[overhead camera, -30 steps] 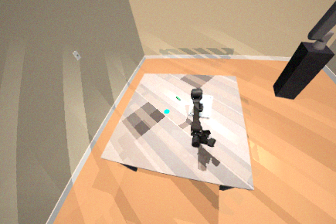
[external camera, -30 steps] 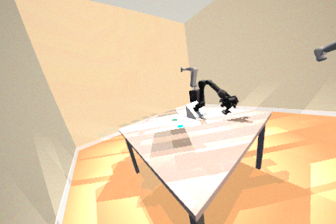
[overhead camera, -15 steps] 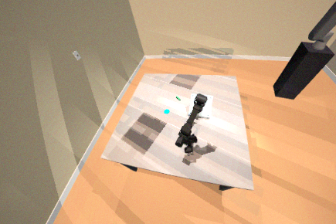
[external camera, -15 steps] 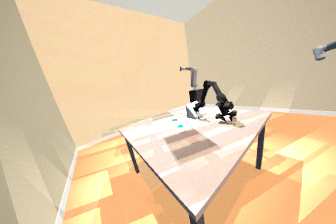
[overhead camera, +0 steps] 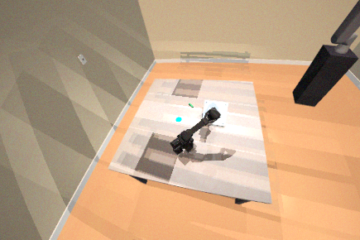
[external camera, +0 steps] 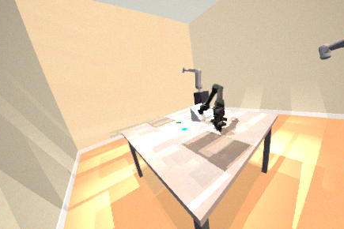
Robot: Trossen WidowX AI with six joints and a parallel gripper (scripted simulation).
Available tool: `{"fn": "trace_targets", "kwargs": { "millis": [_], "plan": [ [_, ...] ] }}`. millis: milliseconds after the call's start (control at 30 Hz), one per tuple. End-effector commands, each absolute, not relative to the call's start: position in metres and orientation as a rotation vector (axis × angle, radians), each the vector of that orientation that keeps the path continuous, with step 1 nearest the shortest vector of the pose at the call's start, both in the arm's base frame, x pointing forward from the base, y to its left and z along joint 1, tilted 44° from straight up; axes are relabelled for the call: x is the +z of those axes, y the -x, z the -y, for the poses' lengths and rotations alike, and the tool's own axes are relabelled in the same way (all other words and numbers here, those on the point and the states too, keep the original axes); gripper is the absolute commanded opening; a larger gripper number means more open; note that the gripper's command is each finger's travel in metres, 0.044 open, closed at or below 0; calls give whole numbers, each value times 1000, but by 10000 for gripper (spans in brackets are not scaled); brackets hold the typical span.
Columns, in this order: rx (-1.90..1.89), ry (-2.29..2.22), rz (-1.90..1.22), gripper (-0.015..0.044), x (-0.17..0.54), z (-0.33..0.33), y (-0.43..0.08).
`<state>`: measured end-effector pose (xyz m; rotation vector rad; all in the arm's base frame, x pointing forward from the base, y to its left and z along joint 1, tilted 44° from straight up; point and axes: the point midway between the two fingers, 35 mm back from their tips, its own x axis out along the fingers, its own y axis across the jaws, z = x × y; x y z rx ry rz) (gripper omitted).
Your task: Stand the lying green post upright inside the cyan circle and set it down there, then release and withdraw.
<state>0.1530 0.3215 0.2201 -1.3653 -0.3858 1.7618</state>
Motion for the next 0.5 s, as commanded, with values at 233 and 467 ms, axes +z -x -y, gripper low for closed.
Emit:
{"fn": "trace_targets", "kwargs": {
  "millis": [233,467],
  "plan": [
    [1557,1036,-399,233,150,-254,-270],
    [1353,747,-792,233,108,-189,-320]
  ]
}}
